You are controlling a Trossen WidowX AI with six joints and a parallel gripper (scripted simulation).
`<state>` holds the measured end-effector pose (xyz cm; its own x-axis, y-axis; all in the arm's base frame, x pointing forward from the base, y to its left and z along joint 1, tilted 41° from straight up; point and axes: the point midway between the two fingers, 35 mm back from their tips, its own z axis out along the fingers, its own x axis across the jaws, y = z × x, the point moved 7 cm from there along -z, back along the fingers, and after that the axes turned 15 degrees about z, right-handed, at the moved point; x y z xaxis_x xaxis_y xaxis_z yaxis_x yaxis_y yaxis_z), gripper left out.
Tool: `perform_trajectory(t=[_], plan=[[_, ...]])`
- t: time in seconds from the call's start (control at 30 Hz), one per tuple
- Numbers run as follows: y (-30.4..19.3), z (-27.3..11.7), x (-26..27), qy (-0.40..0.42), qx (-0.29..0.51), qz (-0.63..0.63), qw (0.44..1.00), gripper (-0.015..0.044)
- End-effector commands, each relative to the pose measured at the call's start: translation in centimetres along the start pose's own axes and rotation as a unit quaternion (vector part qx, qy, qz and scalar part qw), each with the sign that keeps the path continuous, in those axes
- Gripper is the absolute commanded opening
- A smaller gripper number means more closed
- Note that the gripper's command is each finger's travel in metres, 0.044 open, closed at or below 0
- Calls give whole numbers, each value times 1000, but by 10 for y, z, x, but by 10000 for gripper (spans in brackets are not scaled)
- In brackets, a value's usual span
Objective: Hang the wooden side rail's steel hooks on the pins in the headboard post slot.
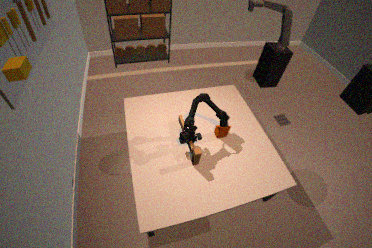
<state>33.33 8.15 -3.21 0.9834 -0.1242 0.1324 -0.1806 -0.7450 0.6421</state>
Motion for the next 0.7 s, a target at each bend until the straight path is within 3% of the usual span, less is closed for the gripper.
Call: perform_trajectory(t=[0.0, 0.67], plan=[[-3, -2, 0, 3, 3, -1, 1000, 0], [-5, -4, -1, 3, 3, -1, 1000, 0]])
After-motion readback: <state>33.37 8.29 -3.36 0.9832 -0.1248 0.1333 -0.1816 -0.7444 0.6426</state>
